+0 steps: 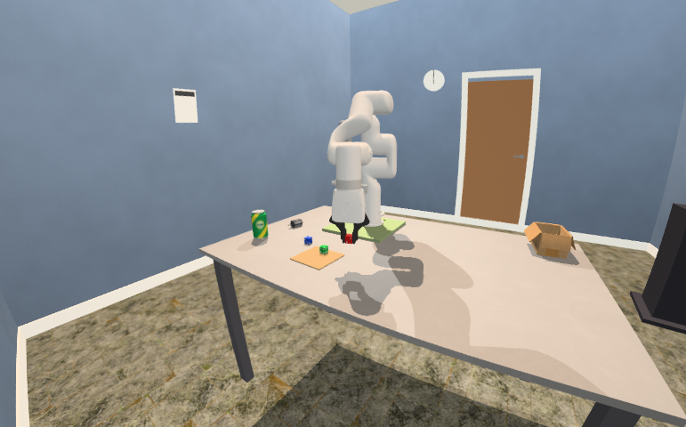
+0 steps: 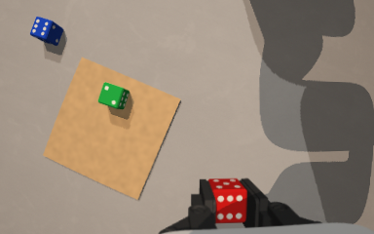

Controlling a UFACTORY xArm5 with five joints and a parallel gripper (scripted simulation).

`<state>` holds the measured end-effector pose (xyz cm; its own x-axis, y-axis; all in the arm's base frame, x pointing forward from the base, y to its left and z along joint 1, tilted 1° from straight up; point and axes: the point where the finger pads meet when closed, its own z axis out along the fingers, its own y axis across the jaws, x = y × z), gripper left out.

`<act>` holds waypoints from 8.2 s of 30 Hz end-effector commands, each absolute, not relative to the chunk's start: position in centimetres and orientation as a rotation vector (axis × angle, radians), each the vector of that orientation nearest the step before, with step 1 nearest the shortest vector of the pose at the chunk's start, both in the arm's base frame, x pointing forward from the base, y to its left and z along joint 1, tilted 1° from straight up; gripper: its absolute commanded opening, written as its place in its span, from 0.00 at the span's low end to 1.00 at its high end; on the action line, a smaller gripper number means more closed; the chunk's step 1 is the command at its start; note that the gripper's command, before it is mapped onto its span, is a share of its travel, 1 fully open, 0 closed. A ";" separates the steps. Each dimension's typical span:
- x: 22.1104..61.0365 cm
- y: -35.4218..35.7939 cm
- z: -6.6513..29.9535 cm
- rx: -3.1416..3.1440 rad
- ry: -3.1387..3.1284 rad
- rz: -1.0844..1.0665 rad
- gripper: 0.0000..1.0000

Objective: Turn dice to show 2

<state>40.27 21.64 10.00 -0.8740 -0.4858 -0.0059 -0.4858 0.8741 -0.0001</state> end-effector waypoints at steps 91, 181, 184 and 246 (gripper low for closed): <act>39.6 21.4 4.3 -0.506 2.002 0.308 0.21; 39.6 21.4 1.7 -0.506 2.002 0.308 0.21; 39.6 21.4 1.7 -0.506 2.002 0.308 0.21; 39.6 21.4 1.7 -0.506 2.002 0.308 0.42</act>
